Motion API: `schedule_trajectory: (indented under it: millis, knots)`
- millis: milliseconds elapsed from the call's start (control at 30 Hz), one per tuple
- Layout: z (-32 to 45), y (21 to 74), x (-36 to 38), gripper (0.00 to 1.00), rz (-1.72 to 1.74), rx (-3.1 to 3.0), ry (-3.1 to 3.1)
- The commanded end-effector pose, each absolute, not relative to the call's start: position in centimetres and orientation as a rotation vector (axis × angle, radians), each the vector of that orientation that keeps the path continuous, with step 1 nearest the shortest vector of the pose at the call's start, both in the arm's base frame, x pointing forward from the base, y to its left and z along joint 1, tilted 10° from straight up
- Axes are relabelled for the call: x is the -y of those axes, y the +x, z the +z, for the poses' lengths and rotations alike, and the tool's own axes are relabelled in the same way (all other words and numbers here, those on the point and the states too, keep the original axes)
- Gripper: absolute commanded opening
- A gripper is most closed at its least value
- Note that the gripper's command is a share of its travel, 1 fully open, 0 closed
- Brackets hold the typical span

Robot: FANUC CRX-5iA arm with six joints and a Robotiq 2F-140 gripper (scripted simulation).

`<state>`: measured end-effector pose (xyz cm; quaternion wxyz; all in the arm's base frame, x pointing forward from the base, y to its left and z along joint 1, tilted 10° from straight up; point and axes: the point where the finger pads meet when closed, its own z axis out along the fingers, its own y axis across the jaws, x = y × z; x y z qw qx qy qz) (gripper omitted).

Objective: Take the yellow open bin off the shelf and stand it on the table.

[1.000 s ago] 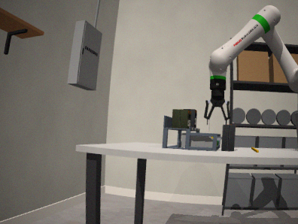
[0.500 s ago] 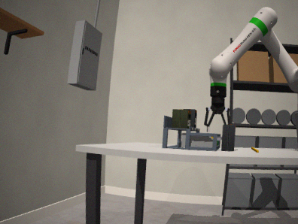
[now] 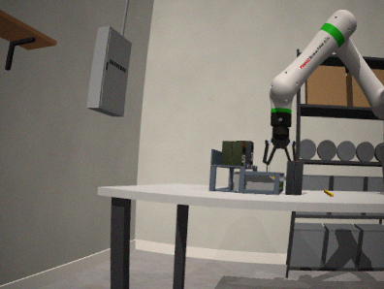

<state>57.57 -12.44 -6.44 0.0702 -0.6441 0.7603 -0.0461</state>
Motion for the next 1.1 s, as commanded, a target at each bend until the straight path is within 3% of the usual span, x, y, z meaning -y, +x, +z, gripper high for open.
schedule_trajectory:
  millis: [0,1067]
  knots:
    - [-6.42,57.58,12.45,0.57,-0.139,-2.287,-1.938]
    - [-5.67,57.49,12.47,0.57,-0.139,-2.287,-1.938]
